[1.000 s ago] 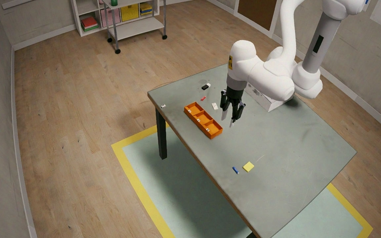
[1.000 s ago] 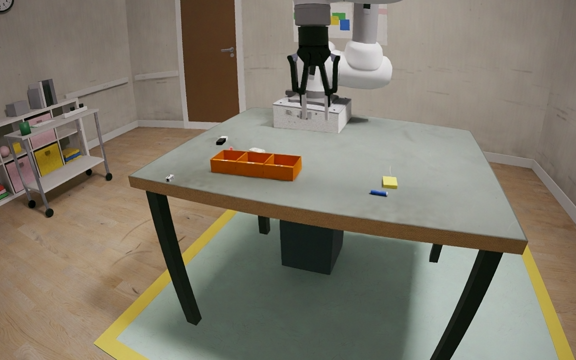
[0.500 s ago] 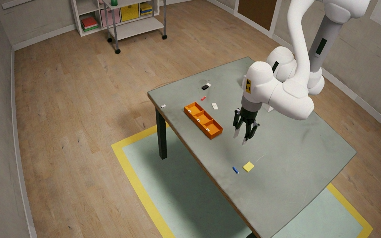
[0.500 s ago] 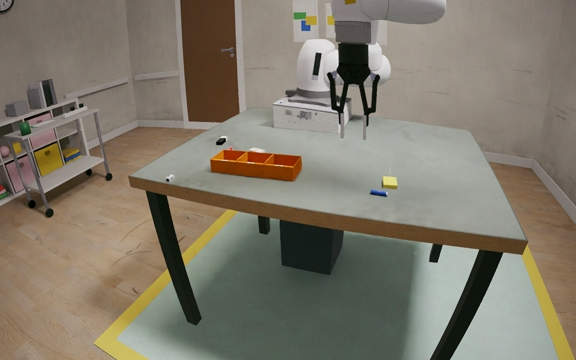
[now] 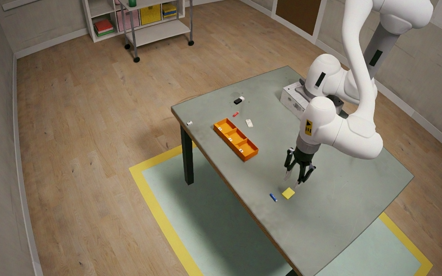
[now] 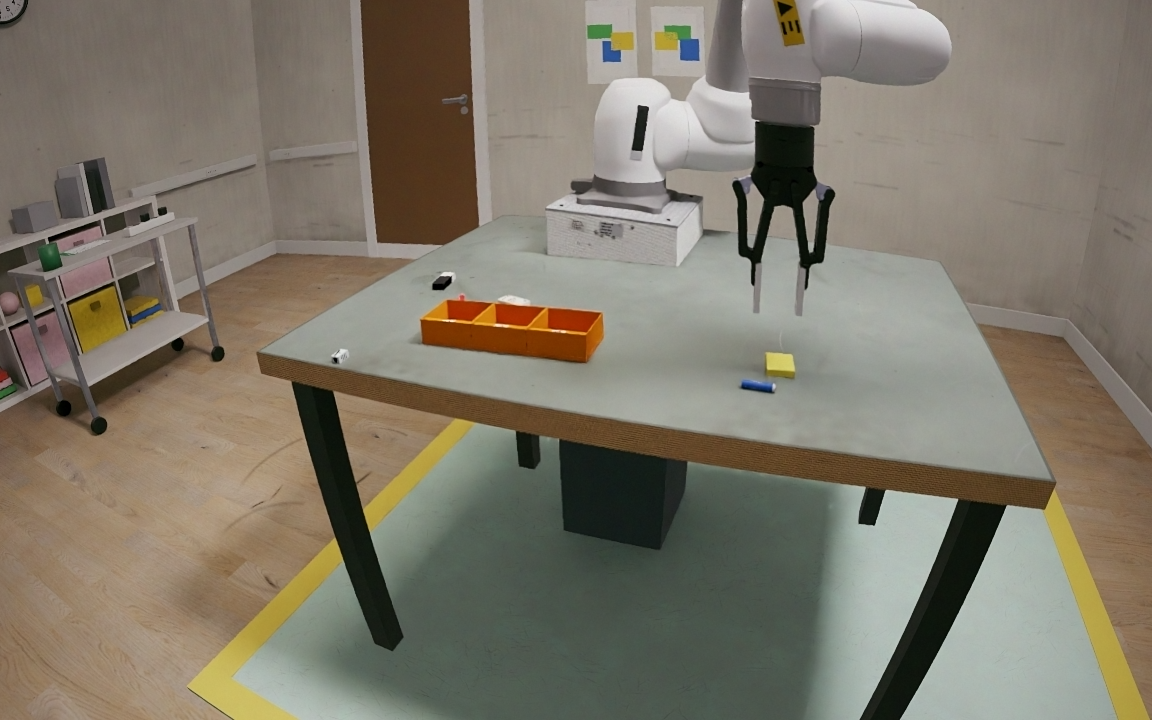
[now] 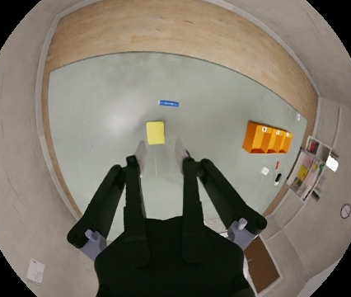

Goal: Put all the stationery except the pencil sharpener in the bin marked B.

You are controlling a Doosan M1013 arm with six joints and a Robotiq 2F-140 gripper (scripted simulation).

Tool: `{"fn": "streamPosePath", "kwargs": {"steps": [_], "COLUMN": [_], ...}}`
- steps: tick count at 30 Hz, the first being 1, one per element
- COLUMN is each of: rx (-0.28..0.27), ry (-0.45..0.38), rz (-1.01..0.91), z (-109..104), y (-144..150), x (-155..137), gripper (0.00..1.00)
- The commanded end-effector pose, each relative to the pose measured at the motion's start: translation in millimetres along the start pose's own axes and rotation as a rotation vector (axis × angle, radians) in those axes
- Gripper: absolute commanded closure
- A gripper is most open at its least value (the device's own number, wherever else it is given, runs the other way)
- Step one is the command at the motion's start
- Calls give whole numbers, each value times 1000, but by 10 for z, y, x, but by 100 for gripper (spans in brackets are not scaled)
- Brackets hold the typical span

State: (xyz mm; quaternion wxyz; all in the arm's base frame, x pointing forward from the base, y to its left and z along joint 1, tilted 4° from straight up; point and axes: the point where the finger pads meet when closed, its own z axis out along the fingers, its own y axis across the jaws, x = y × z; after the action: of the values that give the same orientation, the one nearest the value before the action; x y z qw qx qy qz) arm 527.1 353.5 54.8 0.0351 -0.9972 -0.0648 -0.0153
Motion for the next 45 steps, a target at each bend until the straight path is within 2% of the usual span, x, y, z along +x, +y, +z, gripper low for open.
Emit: {"fn": "streamPosePath", "kwargs": {"steps": [1,45], "rx": [-6,-6], "ry": [7,7], "rz": [-4,-4], "z": [73,81], "y": [-186,-65], "x": [60,66], "gripper": [60,60]}}
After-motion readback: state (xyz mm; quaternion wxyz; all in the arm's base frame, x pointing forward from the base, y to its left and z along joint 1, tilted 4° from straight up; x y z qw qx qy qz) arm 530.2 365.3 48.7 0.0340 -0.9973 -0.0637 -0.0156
